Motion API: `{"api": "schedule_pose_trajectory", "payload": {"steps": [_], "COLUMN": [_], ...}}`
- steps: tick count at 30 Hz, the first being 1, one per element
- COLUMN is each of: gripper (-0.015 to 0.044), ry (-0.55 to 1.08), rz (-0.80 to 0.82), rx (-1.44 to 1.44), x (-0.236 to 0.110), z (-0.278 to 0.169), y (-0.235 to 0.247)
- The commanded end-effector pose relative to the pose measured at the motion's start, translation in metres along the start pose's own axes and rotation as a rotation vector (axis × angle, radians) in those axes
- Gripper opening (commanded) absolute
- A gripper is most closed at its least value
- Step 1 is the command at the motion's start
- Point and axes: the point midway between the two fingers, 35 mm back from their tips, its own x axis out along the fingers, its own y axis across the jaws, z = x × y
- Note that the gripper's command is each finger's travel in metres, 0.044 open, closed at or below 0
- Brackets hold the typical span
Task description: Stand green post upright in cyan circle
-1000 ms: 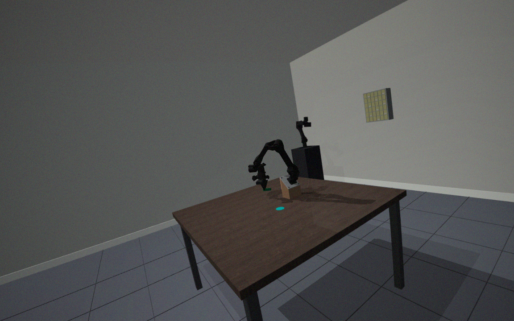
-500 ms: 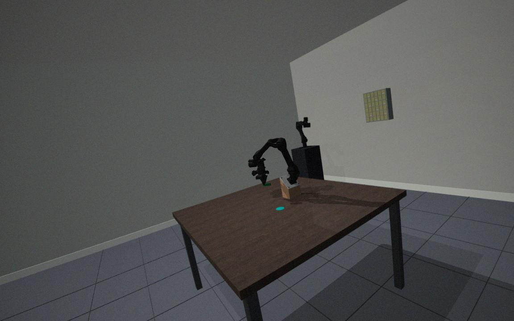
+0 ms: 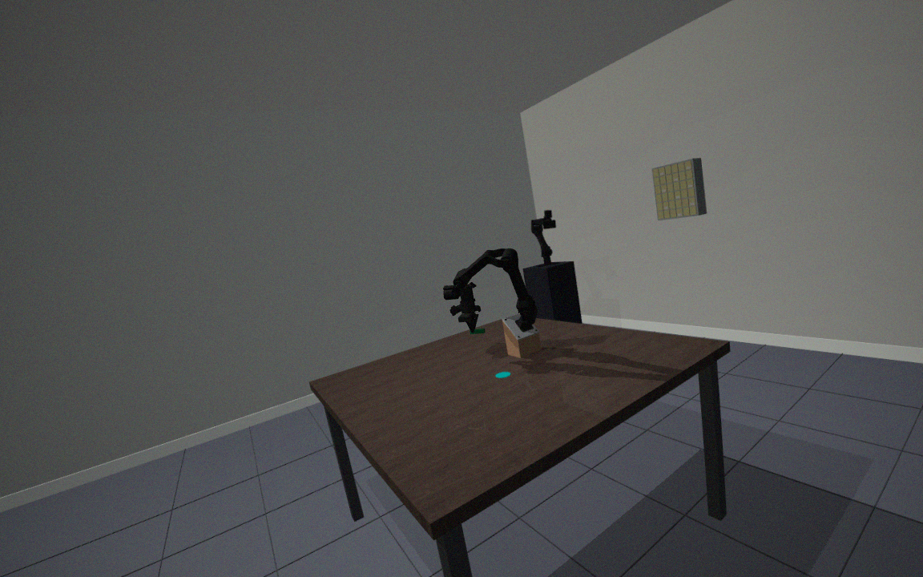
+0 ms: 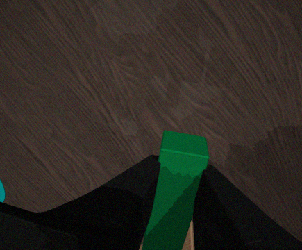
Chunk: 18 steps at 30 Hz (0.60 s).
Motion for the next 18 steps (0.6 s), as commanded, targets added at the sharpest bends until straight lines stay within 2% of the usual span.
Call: {"api": "schedule_pose_trajectory", "payload": {"steps": [1, 18], "gripper": [0.0023, 0.0023], "ry": [-0.009, -0.023], "rz": [-0.001, -0.01], "rx": [-0.015, -0.096], "x": [-0.004, -0.013], "z": [-0.001, -0.015], "y": [0.012, 0.061]}}
